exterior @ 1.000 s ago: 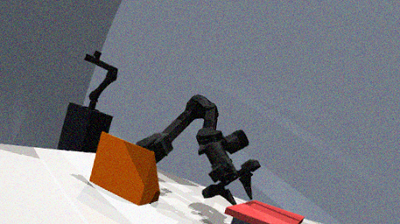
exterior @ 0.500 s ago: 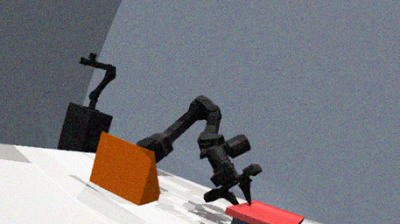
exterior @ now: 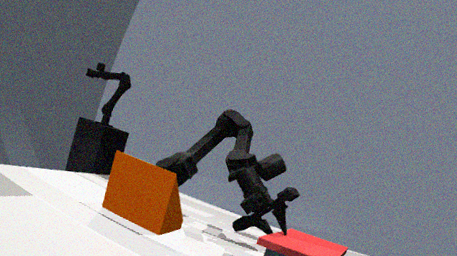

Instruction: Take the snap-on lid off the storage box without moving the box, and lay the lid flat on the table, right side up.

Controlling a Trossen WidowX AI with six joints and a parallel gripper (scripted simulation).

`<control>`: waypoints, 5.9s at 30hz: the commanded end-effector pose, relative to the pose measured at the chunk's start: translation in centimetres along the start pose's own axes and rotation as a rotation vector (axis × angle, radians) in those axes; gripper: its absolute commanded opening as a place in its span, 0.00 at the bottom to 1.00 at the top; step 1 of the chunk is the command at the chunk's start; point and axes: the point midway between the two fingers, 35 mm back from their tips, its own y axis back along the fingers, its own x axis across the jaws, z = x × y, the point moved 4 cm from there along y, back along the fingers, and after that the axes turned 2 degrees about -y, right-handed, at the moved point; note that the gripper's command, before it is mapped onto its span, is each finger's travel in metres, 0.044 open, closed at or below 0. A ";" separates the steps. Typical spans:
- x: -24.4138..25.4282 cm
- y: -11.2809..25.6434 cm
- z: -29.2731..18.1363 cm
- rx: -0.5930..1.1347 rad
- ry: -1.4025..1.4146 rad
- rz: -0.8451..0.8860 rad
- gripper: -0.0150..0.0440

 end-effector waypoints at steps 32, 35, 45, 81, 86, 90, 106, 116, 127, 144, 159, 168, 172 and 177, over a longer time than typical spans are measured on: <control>0.5 0.5 0.0 -0.001 0.000 0.000 0.25; 0.5 0.6 0.0 -0.001 0.000 0.000 0.25; 0.7 0.8 0.0 -0.001 0.000 0.000 0.25; 1.2 1.3 0.0 -0.001 0.001 0.000 0.25; 1.2 1.3 0.0 -0.001 0.001 0.000 0.25; 1.2 1.3 0.0 -0.001 0.000 -0.003 0.25; 1.2 1.1 0.0 -0.001 -0.001 -0.006 0.25; 1.2 1.0 0.0 -0.001 -0.001 -0.006 0.25; 1.3 0.9 0.0 -0.001 -0.001 -0.006 0.25; 1.4 0.8 0.0 -0.001 -0.001 -0.006 0.25; 1.4 0.7 0.0 -0.001 -0.001 -0.006 0.25; 1.5 0.7 0.0 -0.001 -0.001 -0.006 0.25; 1.5 0.7 0.0 -0.001 -0.001 -0.006 0.25; 1.5 0.6 0.0 -0.001 -0.001 -0.006 0.25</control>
